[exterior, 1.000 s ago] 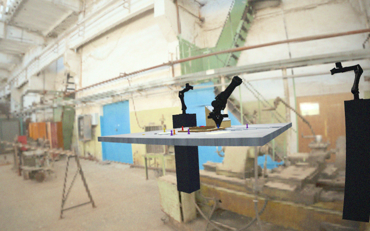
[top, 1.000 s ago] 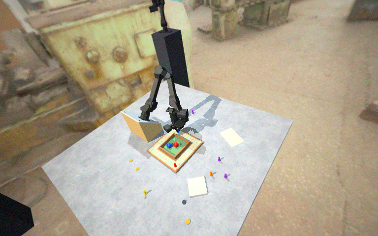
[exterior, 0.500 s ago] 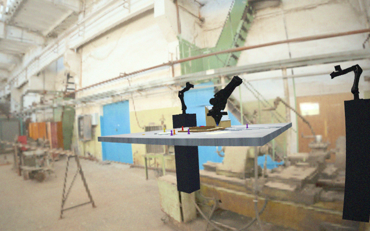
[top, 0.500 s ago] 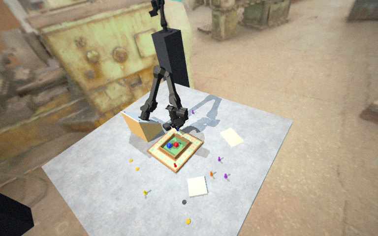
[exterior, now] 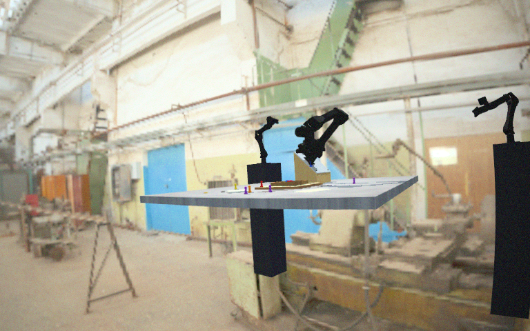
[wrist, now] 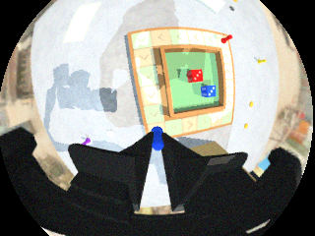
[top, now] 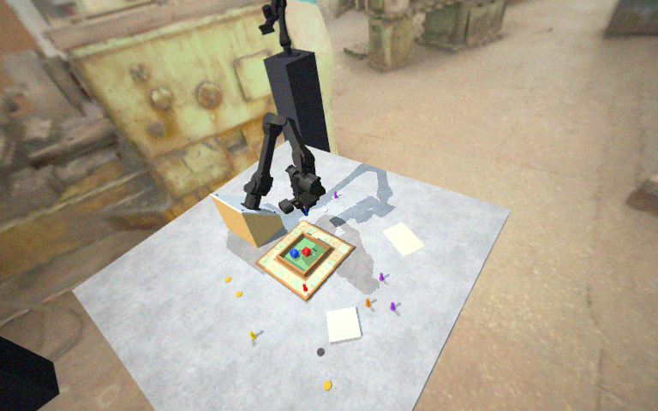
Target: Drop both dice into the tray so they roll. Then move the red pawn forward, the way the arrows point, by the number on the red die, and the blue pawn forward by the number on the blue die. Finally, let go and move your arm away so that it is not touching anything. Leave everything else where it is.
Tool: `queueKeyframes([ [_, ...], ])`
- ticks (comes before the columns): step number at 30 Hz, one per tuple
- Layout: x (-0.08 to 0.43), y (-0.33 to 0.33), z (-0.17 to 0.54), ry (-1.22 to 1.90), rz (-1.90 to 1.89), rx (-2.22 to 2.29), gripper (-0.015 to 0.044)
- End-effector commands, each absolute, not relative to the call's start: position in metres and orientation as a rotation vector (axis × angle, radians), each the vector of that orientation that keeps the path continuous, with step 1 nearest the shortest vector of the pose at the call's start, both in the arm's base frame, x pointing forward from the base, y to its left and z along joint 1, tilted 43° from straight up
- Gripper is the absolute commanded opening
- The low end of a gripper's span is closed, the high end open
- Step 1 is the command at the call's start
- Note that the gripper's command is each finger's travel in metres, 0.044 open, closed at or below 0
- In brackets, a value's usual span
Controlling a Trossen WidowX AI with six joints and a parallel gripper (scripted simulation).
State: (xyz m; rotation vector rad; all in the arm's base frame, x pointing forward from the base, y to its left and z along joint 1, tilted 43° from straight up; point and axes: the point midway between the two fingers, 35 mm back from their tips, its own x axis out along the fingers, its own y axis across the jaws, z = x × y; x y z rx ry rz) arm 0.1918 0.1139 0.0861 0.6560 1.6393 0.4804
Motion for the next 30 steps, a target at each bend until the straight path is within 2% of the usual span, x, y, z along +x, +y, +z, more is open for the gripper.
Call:
queueKeyframes([
  [1,0.19,0.102,0.105,1.633,0.493,0.663,0.0],
  [8,0.188,0.097,0.108,1.632,0.495,0.666,0.0],
  [30,0.153,0.074,-0.008,1.634,0.493,0.665,0.0],
])
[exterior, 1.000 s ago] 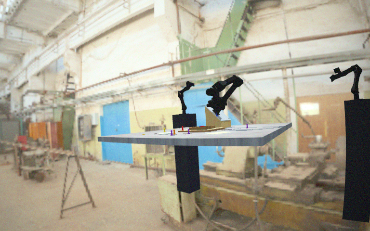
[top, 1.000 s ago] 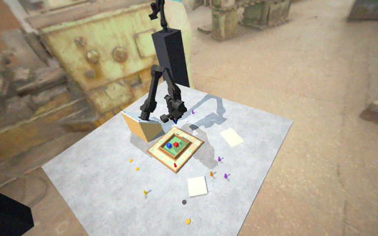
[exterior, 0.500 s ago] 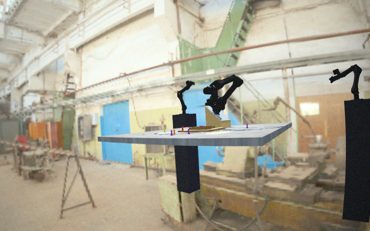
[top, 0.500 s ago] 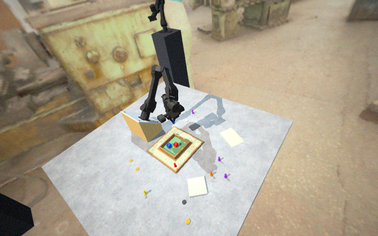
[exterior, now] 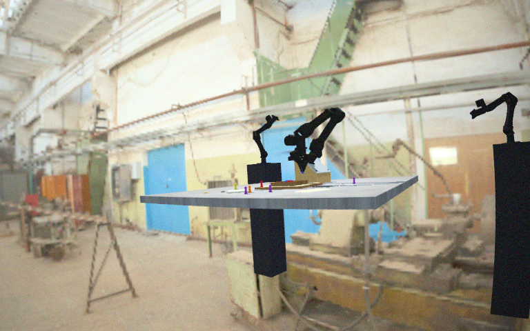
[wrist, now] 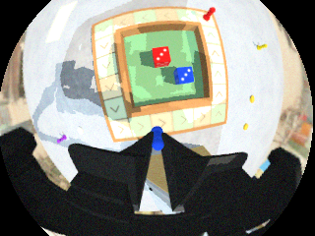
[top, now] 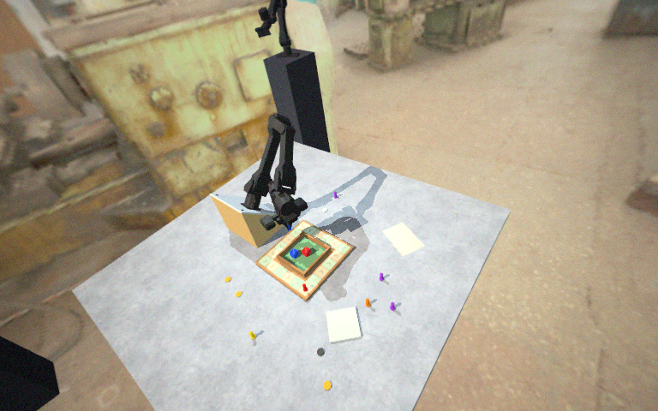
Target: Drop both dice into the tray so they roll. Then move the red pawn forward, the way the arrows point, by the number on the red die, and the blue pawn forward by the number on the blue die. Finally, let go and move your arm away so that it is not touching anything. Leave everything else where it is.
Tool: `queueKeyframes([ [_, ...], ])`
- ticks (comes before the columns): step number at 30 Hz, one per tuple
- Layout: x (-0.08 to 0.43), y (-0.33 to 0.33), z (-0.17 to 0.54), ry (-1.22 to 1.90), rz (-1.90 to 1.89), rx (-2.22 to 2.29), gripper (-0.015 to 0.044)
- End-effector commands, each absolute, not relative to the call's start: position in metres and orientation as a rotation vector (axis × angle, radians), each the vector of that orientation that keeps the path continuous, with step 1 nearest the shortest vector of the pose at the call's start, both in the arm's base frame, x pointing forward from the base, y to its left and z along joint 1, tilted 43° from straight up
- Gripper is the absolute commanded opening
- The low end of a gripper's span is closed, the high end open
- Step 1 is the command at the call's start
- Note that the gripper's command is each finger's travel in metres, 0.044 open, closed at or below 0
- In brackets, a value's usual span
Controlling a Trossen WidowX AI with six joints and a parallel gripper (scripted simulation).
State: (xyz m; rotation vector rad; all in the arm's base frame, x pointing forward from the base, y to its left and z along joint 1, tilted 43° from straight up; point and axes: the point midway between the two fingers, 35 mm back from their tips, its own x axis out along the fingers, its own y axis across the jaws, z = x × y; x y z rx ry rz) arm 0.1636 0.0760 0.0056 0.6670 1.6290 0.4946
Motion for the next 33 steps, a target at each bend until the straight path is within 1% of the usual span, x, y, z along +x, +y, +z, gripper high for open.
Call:
queueKeyframes([
  [1,0.152,0.074,-0.01,1.634,0.493,0.665,0.0],
  [33,0.146,0.108,-0.048,1.635,0.495,0.668,0.0],
])
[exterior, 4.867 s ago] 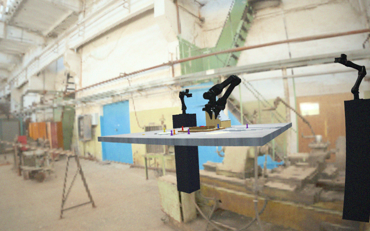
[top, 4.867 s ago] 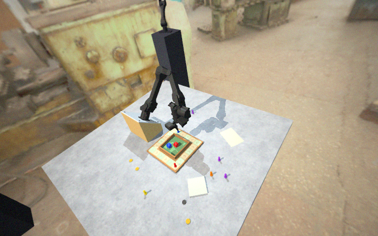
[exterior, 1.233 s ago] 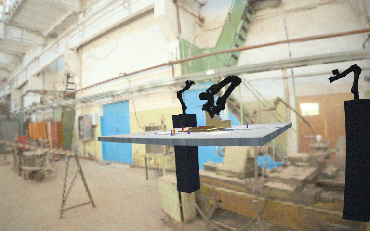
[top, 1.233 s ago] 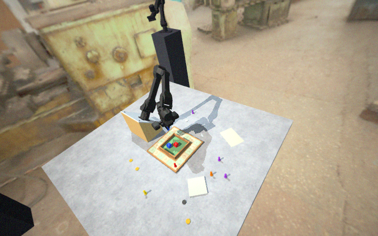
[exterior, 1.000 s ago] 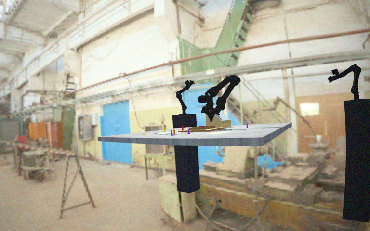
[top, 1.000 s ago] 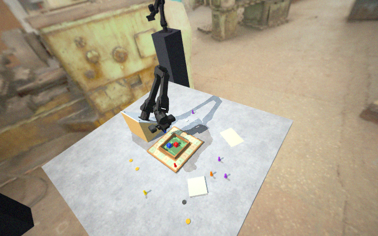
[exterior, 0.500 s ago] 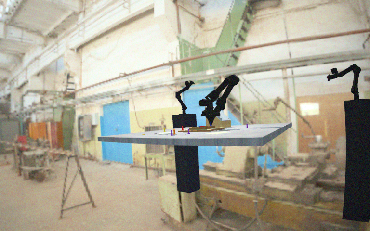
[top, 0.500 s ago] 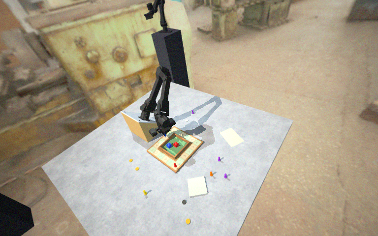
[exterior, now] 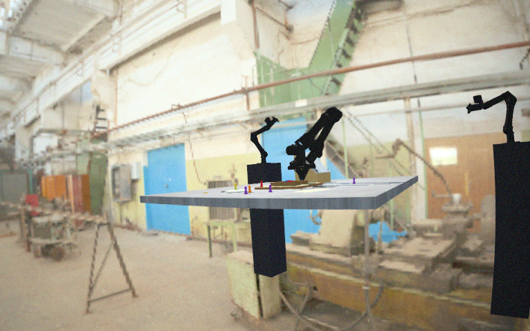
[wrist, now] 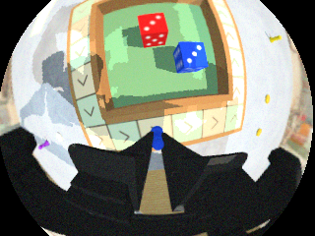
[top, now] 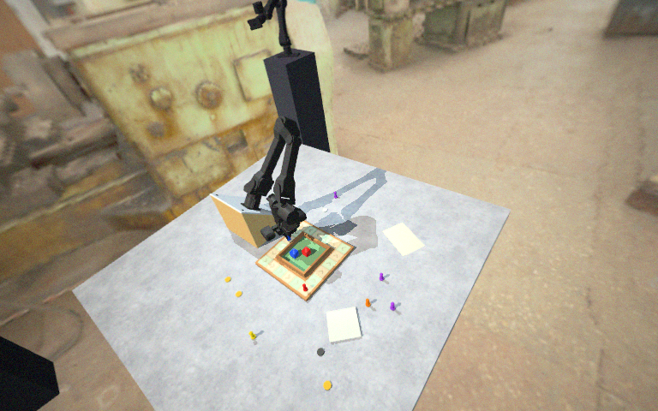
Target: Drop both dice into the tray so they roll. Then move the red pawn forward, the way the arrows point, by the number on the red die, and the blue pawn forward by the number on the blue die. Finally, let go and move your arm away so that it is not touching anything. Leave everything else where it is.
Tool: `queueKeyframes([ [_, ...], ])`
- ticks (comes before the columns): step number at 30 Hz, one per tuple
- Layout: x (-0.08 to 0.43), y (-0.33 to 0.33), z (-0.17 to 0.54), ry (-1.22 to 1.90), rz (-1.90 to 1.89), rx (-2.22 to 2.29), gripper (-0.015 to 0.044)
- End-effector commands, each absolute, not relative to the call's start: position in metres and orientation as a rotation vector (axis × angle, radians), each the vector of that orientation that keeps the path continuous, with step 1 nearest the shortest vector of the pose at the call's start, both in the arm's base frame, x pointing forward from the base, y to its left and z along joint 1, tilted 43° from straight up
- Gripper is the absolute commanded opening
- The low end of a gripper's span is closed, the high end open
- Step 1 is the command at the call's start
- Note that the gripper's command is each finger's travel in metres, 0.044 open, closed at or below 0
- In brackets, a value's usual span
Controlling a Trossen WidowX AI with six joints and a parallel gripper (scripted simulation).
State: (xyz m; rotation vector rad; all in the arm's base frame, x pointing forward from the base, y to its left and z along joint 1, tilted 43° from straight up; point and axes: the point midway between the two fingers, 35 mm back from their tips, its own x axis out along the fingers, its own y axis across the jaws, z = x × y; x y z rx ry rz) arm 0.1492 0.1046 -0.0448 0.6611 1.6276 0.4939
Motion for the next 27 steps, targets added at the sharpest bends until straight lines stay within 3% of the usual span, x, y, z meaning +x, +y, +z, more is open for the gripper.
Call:
queueKeyframes([
  [1,0.146,0.109,-0.049,1.635,0.495,0.668,0.0],
  [18,0.154,0.072,-0.009,1.634,0.493,0.665,0.044],
  [27,0.166,0.032,0.018,1.585,0.591,0.558,0.044],
])
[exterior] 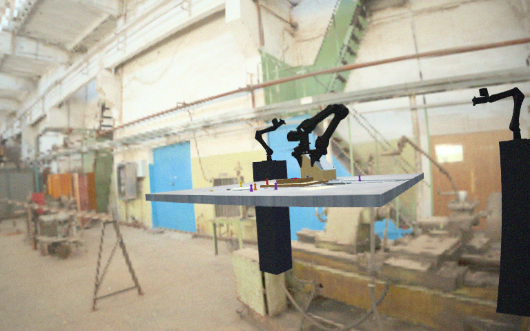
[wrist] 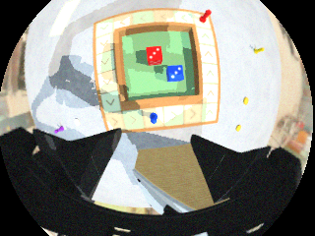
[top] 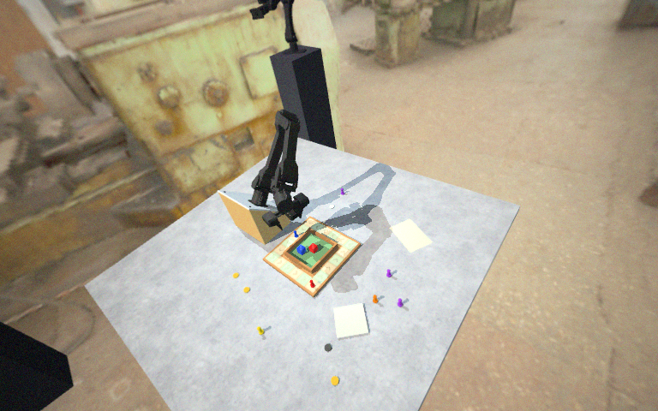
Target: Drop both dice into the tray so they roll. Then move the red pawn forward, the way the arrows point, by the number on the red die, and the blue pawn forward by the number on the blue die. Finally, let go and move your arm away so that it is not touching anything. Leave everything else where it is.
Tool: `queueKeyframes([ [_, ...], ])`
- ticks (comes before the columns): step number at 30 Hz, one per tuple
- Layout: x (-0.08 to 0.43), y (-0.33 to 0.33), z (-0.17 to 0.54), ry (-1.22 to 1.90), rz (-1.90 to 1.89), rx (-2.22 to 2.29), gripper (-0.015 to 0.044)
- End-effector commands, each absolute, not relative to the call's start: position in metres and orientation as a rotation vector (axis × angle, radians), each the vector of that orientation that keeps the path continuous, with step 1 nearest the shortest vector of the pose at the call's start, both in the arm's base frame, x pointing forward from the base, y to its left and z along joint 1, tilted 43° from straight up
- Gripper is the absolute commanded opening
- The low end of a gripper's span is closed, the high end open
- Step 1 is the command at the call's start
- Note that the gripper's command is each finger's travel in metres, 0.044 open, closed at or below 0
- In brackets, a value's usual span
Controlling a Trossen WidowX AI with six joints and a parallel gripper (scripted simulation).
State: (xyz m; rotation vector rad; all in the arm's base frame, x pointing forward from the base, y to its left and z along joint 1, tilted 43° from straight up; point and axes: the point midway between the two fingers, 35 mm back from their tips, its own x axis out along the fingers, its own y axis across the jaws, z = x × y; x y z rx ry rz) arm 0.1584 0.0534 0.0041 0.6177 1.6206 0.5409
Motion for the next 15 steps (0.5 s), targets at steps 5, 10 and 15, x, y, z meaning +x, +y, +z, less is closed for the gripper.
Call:
queueKeyframes([
  [5,0.168,0.009,0.034,1.548,0.672,0.49,0.044],
  [10,0.168,0.009,0.034,1.548,0.672,0.49,0.044],
  [15,0.168,0.009,0.034,1.548,0.672,0.49,0.044],
])
